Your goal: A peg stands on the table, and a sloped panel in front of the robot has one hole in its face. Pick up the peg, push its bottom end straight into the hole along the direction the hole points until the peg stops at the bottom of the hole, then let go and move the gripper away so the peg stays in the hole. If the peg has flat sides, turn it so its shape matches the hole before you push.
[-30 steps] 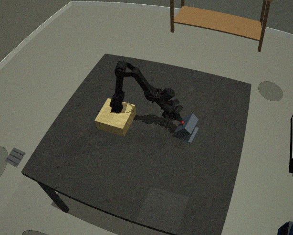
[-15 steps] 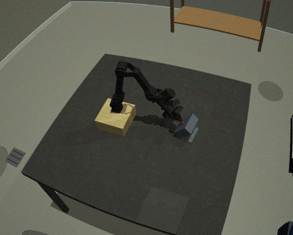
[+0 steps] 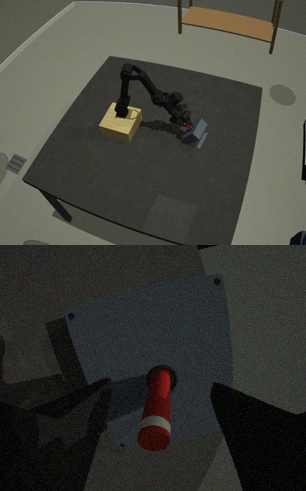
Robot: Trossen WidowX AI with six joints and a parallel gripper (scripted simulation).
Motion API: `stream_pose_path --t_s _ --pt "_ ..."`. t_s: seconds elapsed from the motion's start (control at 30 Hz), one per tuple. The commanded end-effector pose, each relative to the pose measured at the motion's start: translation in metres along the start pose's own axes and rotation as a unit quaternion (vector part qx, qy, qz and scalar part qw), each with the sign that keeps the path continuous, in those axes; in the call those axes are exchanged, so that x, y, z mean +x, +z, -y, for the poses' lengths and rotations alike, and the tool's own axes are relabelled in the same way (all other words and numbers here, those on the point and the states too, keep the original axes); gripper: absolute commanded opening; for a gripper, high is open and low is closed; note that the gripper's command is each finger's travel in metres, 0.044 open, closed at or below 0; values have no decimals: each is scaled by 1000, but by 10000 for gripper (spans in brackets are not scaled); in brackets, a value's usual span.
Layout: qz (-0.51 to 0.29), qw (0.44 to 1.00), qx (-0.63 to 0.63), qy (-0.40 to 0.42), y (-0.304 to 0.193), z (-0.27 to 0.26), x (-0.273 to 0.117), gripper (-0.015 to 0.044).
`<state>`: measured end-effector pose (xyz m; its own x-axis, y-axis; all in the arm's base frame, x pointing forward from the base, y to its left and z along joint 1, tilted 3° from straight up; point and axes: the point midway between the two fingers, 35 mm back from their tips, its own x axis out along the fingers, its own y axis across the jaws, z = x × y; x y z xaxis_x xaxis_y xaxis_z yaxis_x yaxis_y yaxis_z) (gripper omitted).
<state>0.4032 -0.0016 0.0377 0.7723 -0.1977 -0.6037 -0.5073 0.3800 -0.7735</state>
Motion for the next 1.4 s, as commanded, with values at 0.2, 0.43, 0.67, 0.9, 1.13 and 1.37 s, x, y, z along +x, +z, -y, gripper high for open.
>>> stream_pose_path --t_s 0.2,0.43,0.67,0.9,1.13,1.37 --pt "0 1000 -1 0 1 1 -8 440" --pt "1 1000 -1 0 2 2 -15 440" --pt "1 1000 -1 0 3 3 -22 440" --pt "2 1000 -1 0 4 4 -29 440" --pt "3 1000 -2 0 5 5 -36 440" --pt "3 1000 -2 -1 5 6 -44 440"
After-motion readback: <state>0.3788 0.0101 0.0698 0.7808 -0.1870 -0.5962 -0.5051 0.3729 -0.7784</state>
